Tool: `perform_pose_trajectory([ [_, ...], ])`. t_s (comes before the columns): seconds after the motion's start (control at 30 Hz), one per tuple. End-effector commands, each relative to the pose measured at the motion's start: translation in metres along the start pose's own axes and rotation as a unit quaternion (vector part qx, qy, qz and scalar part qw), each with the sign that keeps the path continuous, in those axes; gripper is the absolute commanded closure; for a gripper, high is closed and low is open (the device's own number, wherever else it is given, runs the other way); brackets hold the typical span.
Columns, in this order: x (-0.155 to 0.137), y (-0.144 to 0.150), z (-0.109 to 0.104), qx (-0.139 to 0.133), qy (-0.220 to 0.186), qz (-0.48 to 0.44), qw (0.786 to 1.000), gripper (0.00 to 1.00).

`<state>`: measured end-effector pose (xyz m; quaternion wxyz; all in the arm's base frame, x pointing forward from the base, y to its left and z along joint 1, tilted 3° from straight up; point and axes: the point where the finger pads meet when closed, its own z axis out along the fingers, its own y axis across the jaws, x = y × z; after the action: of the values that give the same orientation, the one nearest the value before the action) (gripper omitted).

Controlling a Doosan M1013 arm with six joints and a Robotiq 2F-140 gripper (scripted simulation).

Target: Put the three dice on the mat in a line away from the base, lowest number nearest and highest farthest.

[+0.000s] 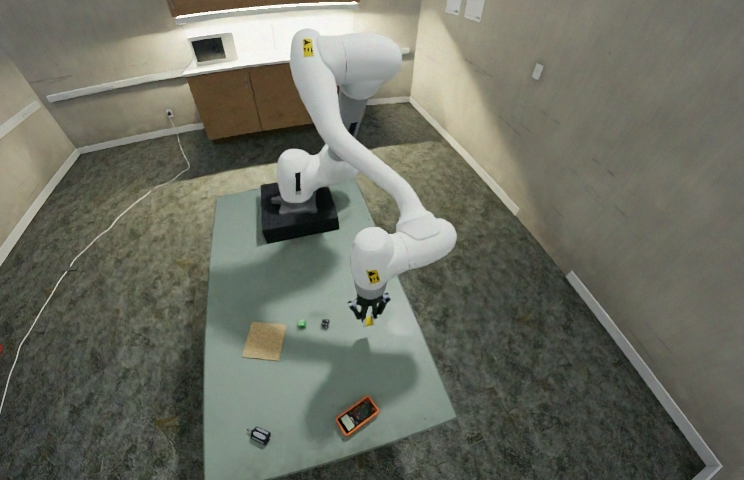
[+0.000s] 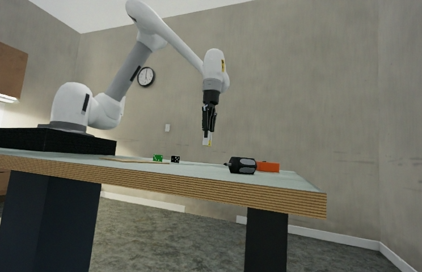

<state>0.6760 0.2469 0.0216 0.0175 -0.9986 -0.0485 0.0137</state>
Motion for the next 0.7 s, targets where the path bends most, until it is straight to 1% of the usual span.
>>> perform_pose_trajectory([
  [0.0, 0.000, 0.000, -0.013, 0.000, 0.000, 0.000, 1.000, 0.79],
  [0.13, 0.000, 0.000, -0.017, 0.000, 0.000, 0.000, 1.000, 0.79],
  [0.37, 0.000, 0.000, -0.017, 0.000, 0.000, 0.000, 1.000, 0.79],
  [0.43, 0.001, 0.004, -0.017, 0.000, 0.000, 0.002, 1.000, 0.79],
  [0.47, 0.001, 0.012, -0.018, 0.000, 0.000, 0.005, 1.000, 0.79],
  [0.5, 0.001, 0.027, -0.018, 0.000, 0.000, 0.010, 1.000, 0.79],
  [0.53, 0.000, 0.048, -0.019, 0.000, 0.001, 0.018, 1.000, 0.79],
  [0.6, 0.000, 0.048, -0.019, 0.000, 0.001, 0.018, 1.000, 0.79],
  [0.67, -0.004, 0.107, -0.020, 0.000, 0.001, 0.040, 0.999, 0.79],
])
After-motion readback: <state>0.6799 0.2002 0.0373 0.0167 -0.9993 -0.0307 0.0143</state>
